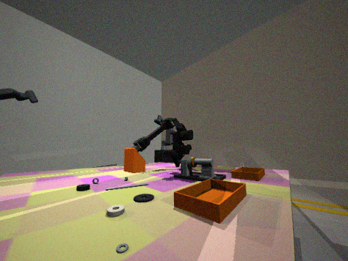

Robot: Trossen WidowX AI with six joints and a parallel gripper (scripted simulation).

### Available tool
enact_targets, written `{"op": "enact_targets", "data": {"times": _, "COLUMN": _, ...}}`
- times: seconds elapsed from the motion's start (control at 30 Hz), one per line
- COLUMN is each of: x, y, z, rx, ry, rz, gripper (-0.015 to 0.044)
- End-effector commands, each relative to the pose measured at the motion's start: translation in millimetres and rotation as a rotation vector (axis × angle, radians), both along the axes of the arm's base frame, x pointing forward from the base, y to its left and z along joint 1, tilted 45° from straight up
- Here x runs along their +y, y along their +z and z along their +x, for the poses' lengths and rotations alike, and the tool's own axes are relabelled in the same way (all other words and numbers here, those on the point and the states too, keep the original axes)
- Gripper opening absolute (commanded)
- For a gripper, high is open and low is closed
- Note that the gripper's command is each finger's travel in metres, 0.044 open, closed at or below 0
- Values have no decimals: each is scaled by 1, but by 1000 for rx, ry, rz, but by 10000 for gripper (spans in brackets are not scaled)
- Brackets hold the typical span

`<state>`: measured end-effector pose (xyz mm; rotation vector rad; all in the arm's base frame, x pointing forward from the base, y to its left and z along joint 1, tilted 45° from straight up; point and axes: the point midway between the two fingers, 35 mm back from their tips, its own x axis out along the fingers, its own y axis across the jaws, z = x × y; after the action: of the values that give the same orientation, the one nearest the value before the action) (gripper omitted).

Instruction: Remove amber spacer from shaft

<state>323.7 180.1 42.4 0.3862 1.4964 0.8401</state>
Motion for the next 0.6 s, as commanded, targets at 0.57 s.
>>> {"op": "enact_targets", "data": {"times": 0.57, "x": 0, "y": 0, "z": -2, "rx": -1, "ry": 1, "rz": 2, "gripper": 0}}
